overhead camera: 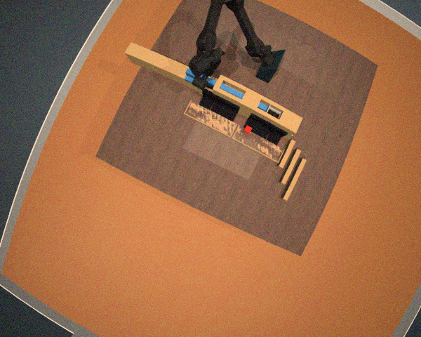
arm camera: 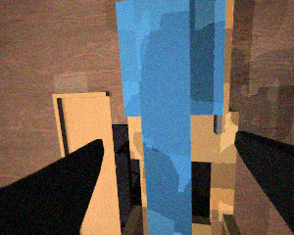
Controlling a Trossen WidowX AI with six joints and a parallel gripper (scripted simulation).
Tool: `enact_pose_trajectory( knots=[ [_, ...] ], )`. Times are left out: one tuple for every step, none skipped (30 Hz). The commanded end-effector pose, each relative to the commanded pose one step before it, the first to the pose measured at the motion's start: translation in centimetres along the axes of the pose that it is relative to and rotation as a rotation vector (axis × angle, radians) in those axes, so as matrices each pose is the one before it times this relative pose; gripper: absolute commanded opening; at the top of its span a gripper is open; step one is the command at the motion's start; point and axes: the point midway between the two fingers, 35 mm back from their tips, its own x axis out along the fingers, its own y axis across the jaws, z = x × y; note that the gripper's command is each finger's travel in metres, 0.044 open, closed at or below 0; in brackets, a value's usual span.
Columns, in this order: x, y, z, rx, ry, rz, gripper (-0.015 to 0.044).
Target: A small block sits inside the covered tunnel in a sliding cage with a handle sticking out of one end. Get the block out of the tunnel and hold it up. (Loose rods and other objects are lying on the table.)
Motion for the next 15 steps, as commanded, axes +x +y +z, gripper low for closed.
enact_pose_trajectory(
  knots=[
    [-0.083,0.062,0.023,0.0025,-0.00004,0.00148,0.0387],
    [0.000,0.000,0.000,0.0000,0.00000,0.00000,0.0361],
    [0.000,0.000,0.000,0.0000,0.00000,0.00000,0.0335],
    [0.000,0.000,0.000,0.0000,0.00000,0.00000,0.0309],
    [0.000,0.000,0.000,0.0000,0.00000,0.00000,0.0282],
    [0.000,0.000,0.000,0.0000,0.00000,0.00000,0.0256],
    [0.000,0.000,0.000,0.0000,0.00000,0.00000,0.0230],
    [0.000,0.000,0.000,0.0000,0.00000,0.00000,0.0204],
    [0.000,0.000,0.000,0.0000,0.00000,0.00000,0.0177],
    [0.000,0.000,0.000,0.0000,0.00000,0.00000,0.0151],
    [0.000,0.000,0.000,0.0000,0.00000,0.00000,0.0125],
    [0.000,0.000,0.000,0.0000,0.00000,0.00000,0.0099],
    [0.000,0.000,0.000,0.0000,0.00000,0.00000,0.0072],
    [0.000,0.000,0.000,0.0000,0.00000,0.00000,0.0066],
    [0.000,0.000,0.000,0.0000,0.00000,0.00000,0.0059]
  ],
)
